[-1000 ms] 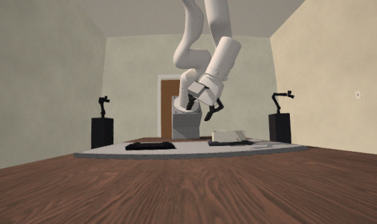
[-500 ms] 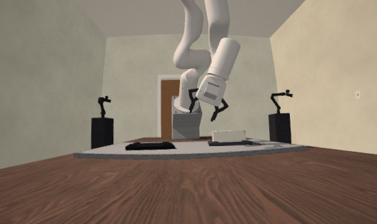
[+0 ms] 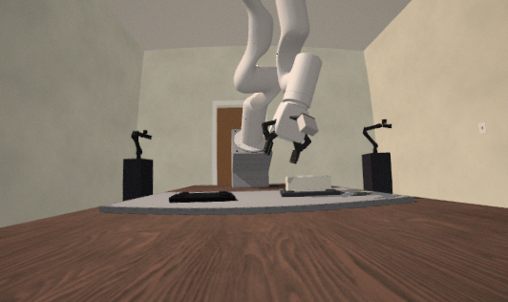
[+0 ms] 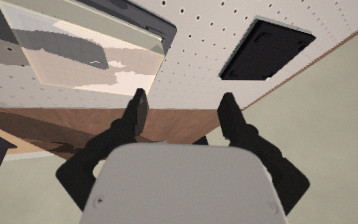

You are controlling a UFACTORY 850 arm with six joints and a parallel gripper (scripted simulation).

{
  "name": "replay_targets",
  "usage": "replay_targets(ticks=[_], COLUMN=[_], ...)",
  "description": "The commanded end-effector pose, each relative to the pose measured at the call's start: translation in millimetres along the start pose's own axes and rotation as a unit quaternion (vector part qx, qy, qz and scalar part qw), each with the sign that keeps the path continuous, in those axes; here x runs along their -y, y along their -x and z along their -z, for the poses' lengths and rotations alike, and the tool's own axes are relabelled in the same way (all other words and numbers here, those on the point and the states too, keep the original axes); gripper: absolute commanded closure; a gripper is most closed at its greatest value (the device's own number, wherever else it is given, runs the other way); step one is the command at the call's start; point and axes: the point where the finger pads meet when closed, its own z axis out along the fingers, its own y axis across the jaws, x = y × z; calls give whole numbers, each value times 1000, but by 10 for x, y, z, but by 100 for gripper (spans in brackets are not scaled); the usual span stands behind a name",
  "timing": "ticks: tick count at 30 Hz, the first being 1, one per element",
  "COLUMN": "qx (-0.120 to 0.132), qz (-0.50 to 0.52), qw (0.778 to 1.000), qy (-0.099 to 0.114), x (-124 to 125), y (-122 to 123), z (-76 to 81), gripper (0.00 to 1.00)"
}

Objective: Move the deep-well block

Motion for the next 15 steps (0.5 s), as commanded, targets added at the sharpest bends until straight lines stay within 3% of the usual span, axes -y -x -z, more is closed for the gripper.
replay_targets(ticks=[1, 7, 15], qx=[-27, -45, -81], qz=[76, 139, 263], qw=[997, 989, 961], qy=[-13, -21, -37], x=[85, 222, 372], y=[-53, -97, -121], z=[22, 61, 107], gripper=[0, 0, 0])
